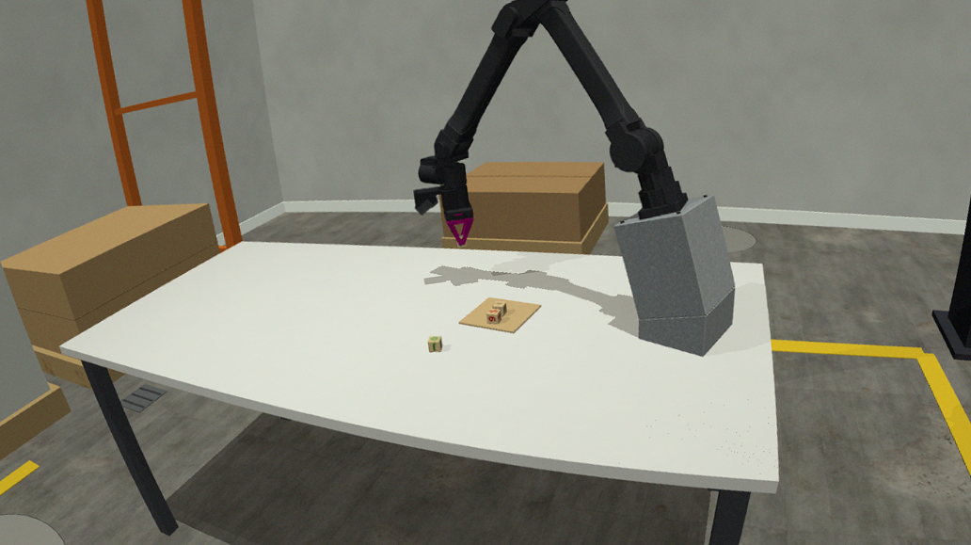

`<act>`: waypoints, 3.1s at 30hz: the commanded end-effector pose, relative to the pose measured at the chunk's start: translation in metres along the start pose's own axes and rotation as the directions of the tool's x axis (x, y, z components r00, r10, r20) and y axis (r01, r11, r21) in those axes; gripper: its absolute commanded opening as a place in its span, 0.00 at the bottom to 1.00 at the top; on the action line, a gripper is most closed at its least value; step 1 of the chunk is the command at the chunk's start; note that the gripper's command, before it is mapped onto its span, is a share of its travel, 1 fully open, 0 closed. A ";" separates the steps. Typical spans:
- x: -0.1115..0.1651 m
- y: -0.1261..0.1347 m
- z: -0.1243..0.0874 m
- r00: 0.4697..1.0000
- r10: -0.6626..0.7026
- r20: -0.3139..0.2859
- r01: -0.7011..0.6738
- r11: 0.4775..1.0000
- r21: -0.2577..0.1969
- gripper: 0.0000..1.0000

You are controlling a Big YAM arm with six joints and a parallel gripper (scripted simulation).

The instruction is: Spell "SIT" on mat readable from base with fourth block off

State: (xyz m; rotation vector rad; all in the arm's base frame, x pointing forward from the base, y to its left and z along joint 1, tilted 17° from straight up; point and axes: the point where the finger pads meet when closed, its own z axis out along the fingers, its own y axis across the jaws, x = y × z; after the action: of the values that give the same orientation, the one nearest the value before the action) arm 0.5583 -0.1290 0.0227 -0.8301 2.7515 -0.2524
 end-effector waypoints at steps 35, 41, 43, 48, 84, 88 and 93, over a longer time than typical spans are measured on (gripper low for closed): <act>0.073 0.181 0.002 0.473 -0.881 0.006 0.881 0.473 -0.001 0.22; 0.069 0.177 0.012 0.475 -0.880 0.004 0.880 0.475 0.009 0.22; 0.067 0.176 0.015 0.476 -0.880 0.004 0.880 0.476 0.013 0.22; 0.069 0.177 0.038 0.475 -0.880 0.004 0.880 0.475 0.010 0.22; 0.079 0.185 0.097 0.474 -0.880 0.006 0.880 0.474 -0.008 0.22; 0.079 0.185 0.097 0.474 -0.880 0.006 0.880 0.474 -0.008 0.22; 0.079 0.185 0.097 0.474 -0.880 0.006 0.880 0.474 -0.008 0.22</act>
State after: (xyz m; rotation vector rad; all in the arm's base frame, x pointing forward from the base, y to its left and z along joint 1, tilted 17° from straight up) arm 0.4272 -0.0255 -0.1227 -2.2051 2.0119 -0.4121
